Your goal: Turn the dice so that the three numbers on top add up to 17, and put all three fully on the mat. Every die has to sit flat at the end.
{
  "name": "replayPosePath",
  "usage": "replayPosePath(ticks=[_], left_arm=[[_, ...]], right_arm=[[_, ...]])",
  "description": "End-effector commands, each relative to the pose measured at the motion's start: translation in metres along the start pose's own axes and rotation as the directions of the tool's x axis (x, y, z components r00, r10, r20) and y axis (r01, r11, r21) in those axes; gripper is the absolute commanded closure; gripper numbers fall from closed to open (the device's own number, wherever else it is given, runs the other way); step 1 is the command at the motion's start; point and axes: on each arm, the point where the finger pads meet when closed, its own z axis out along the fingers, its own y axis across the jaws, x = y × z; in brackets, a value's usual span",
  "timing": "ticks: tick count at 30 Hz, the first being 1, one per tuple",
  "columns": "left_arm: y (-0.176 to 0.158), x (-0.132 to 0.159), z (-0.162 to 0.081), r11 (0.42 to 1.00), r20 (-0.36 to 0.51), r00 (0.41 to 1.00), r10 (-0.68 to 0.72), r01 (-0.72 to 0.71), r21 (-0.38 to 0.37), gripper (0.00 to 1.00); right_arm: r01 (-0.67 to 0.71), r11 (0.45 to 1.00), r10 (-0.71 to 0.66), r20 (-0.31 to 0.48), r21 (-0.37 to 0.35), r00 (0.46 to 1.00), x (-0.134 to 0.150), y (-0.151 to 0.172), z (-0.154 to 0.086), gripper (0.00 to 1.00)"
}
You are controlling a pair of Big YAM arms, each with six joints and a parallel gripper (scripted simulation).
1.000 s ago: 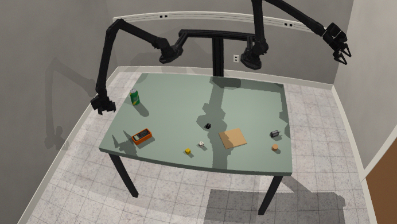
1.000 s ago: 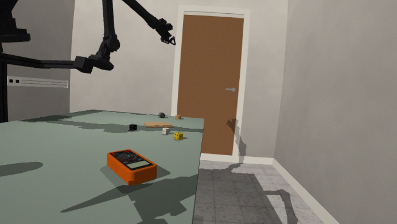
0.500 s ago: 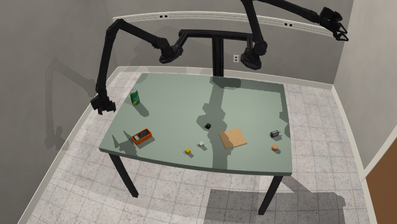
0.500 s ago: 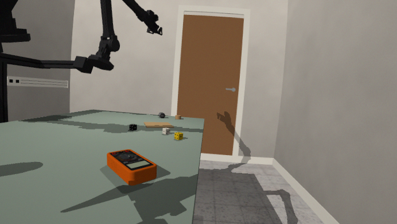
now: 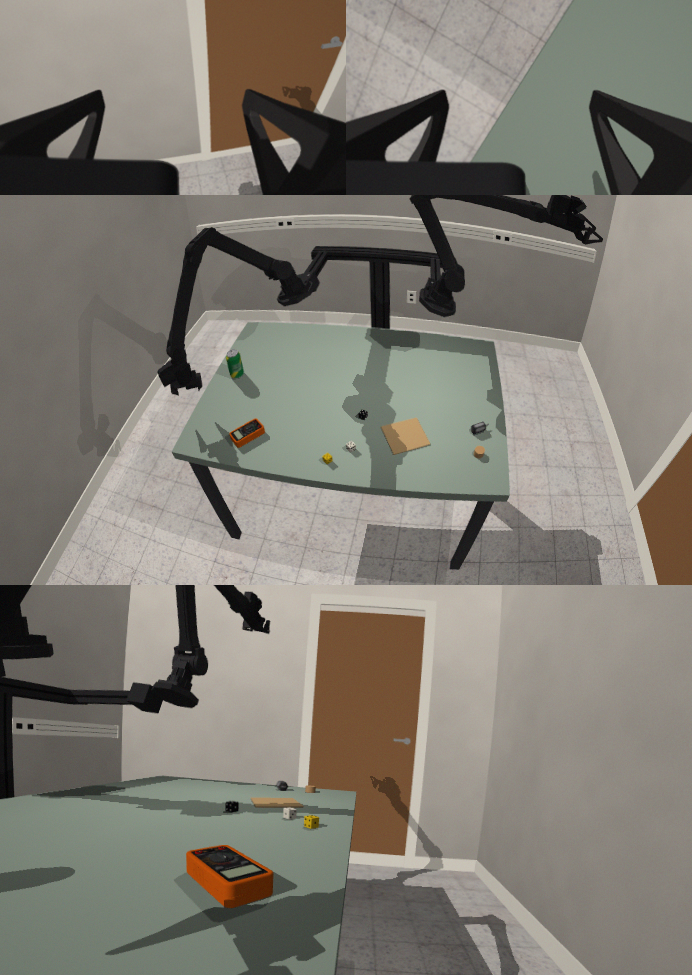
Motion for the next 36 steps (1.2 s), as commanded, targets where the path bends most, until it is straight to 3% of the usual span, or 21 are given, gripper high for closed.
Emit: replayPosePath(ticks=[1,24,25,27,29,36], left_arm=[[0.015,-0.031,-0.016,0.999,0.077,0.997,-0.029,0.031,-0.032,0.00],[0.033,-0.043,-0.026,0.996,0.108,0.993,-0.038,0.047,-0.073,0.00],[0.033,-0.043,-0.026,0.996,0.108,0.993,-0.038,0.047,-0.073,0.00],[0.033,-0.043,-0.026,0.996,0.108,0.993,-0.038,0.047,-0.073,0.00],[0.033,-0.043,-0.026,0.996,0.108,0.993,-0.038,0.047,-0.073,0.00],[0.033,-0.043,-0.026,0.996,0.108,0.993,-0.038,0.047,-0.073,0.00]], right_arm=[[-0.004,1.000,0.004,-0.004,-0.009,1.000,0.000,0.004,-0.004,0.00],[-0.004,1.000,0.004,-0.004,-0.009,1.000,0.000,0.004,-0.004,0.00],[-0.032,0.997,0.030,-0.030,-0.065,0.999,0.004,0.035,-0.027,0.00],[-0.007,0.998,0.005,-0.034,-0.066,0.999,0.011,0.032,-0.031,0.00],[0.052,0.998,-0.053,-0.025,-0.022,0.998,0.027,0.008,-0.013,0.00],[0.287,0.956,-0.291,-0.090,-0.058,0.953,0.114,-0.032,-0.048,0.00]])
